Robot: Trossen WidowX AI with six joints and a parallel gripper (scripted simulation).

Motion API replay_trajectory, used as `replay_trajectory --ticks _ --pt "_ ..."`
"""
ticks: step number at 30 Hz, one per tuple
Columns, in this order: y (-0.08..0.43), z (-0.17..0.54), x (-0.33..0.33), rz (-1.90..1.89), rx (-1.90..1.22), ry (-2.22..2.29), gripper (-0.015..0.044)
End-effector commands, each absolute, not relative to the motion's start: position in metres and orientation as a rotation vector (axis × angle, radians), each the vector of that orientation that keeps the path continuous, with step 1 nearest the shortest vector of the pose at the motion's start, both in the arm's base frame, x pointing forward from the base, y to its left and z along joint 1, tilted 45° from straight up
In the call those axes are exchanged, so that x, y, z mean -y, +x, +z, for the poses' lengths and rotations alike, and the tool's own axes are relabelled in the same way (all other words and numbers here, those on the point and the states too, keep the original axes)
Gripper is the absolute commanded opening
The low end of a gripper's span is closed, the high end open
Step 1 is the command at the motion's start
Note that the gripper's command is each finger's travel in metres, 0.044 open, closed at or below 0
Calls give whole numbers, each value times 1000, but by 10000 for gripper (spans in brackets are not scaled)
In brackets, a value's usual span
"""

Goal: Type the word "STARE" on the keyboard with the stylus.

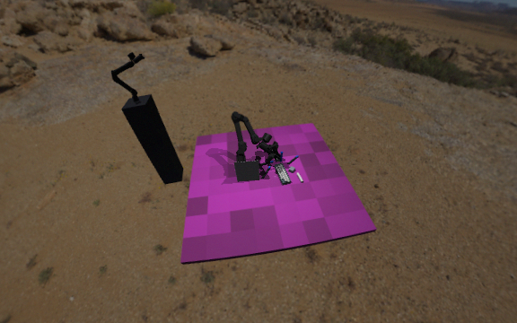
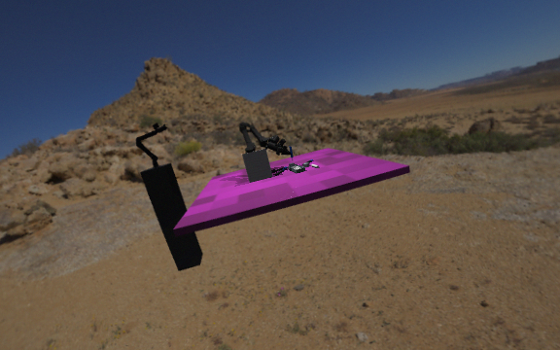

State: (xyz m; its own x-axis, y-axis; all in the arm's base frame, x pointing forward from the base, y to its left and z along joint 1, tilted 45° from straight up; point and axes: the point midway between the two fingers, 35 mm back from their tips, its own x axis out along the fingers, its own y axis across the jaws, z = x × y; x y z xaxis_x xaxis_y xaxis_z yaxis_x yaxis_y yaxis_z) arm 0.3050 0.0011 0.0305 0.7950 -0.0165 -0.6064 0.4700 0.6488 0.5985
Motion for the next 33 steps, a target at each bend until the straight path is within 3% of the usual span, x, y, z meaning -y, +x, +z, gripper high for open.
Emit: replay_trajectory --ticks 1,33 --pt "296 38 -9 -277 -543 912 0" --pt "299 14 -33 -276 -542 917 0"
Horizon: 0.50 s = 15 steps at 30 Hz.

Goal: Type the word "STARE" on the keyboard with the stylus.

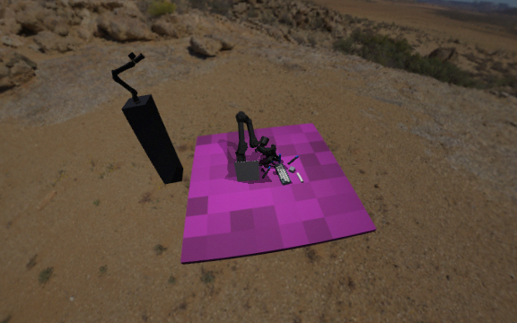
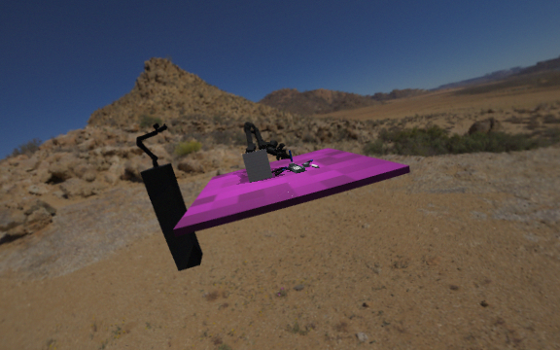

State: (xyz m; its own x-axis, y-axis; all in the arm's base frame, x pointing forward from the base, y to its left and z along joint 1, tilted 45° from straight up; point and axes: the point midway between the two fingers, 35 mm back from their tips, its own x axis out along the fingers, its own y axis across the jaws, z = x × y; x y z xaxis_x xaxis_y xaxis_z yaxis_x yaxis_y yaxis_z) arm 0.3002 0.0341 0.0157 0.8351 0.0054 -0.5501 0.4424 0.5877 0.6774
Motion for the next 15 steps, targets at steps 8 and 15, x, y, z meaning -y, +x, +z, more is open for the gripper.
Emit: replay_trajectory --ticks 8,15 --pt "299 14 -33 -276 -542 917 0" --pt "298 13 -32 -276 -542 917 81"
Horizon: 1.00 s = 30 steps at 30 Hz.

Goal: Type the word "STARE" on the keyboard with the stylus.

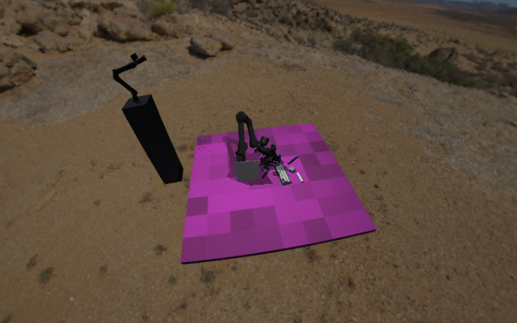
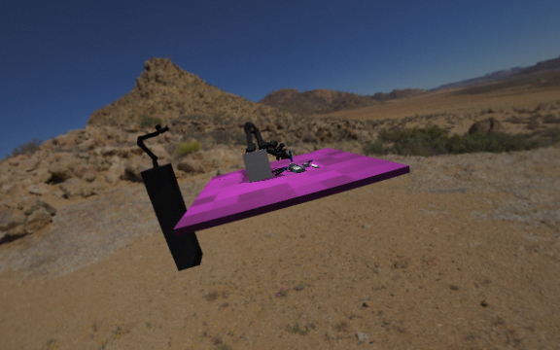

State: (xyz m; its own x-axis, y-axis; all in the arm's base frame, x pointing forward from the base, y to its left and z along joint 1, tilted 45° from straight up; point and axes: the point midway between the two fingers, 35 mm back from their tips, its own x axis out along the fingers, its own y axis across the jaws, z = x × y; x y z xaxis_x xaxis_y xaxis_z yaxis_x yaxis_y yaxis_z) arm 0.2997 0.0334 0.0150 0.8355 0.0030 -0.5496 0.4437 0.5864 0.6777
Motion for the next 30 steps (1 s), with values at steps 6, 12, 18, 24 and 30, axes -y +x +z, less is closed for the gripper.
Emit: replay_trajectory --ticks 6,12,18,24,30 --pt "298 13 -32 -276 -542 917 81" --pt "298 12 -33 -276 -542 917 81" --pt "298 11 -35 -276 -542 918 81" --pt "298 8 -38 -276 -543 918 81" --pt "299 5 -41 -276 -543 918 81"
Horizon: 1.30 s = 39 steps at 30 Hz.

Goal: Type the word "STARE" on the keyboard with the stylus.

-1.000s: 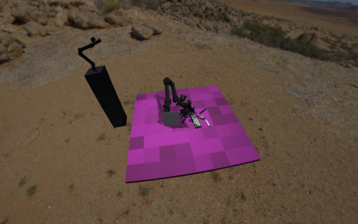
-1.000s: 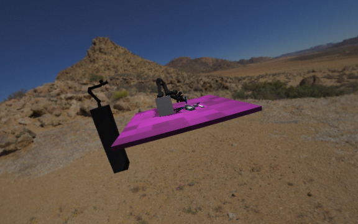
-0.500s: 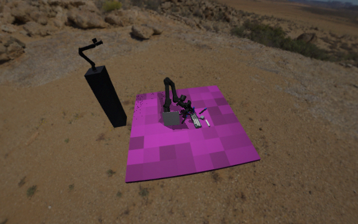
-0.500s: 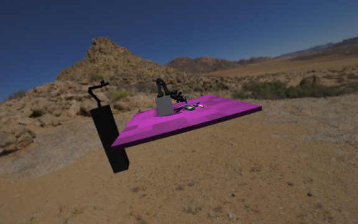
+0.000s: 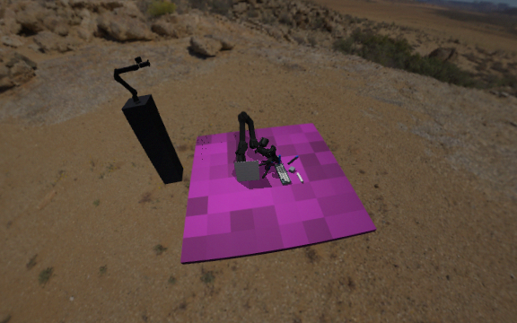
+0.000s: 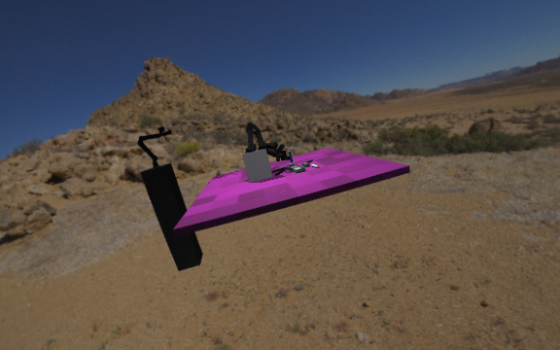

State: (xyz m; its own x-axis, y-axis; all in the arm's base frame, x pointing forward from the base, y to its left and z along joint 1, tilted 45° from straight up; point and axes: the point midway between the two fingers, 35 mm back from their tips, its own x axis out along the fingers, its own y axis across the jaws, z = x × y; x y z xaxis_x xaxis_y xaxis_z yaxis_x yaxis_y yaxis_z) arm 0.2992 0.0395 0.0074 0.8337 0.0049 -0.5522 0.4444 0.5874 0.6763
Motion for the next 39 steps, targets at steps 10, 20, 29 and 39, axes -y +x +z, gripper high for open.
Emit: replay_trajectory --ticks 10,20,29,39 --pt "299 2 -44 -276 -543 918 81" --pt "300 -1 -46 -276 -543 918 81" --pt "300 -1 -46 -276 -543 918 81" --pt "299 10 -36 -277 -543 918 81"
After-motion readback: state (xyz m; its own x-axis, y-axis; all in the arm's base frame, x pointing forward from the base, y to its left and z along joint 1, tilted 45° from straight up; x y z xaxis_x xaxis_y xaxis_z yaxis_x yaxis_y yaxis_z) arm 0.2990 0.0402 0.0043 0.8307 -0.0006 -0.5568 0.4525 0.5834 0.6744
